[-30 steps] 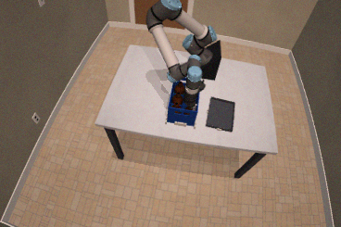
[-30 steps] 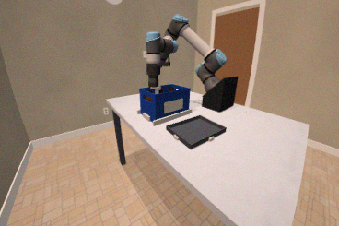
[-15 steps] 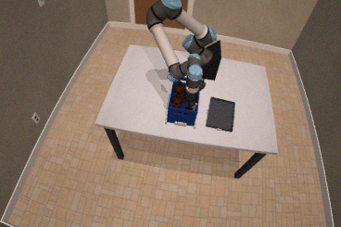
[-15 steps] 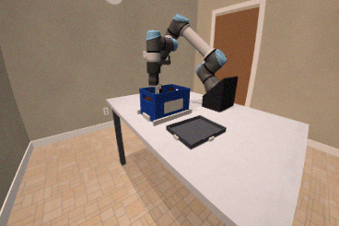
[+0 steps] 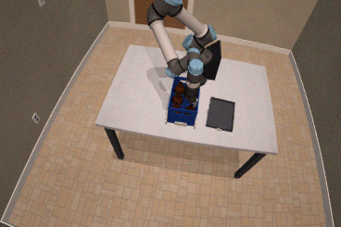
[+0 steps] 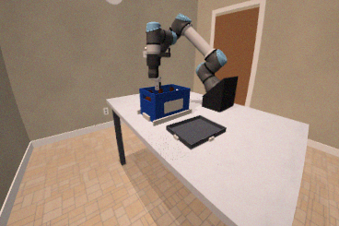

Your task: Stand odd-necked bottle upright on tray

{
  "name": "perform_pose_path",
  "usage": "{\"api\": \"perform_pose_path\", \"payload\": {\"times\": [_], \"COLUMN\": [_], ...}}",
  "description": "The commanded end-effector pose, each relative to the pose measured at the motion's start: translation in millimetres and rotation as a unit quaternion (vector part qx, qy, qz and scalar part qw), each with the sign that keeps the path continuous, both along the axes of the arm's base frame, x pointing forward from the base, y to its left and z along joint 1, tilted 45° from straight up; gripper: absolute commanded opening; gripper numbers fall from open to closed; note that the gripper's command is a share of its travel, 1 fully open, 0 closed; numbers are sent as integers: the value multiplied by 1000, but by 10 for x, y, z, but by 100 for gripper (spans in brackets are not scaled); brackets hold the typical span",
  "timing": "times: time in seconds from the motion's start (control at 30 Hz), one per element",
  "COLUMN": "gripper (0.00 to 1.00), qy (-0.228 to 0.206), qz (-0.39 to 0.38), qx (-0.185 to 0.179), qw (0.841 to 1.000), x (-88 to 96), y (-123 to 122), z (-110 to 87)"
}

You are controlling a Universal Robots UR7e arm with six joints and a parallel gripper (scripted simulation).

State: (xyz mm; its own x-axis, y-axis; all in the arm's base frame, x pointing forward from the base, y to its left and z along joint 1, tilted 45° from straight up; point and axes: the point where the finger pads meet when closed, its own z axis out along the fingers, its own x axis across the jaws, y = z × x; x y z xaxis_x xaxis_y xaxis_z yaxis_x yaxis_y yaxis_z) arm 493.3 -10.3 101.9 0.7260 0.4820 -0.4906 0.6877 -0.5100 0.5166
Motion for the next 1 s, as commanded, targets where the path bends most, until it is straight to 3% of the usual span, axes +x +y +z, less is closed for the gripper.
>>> {"api": "perform_pose_path", "payload": {"times": [0.0,0.57,0.6,0.97], "gripper": [100,100,0,0], "qy": [-1,0,0,1], "qz": [-1,-1,-2,-2], "qx": [1,0,0,0], "qw": [1000,1000,1000,1000], "x": [11,11,11,5], "y": [137,260,257,254], "z": [138,258,258,251]}}
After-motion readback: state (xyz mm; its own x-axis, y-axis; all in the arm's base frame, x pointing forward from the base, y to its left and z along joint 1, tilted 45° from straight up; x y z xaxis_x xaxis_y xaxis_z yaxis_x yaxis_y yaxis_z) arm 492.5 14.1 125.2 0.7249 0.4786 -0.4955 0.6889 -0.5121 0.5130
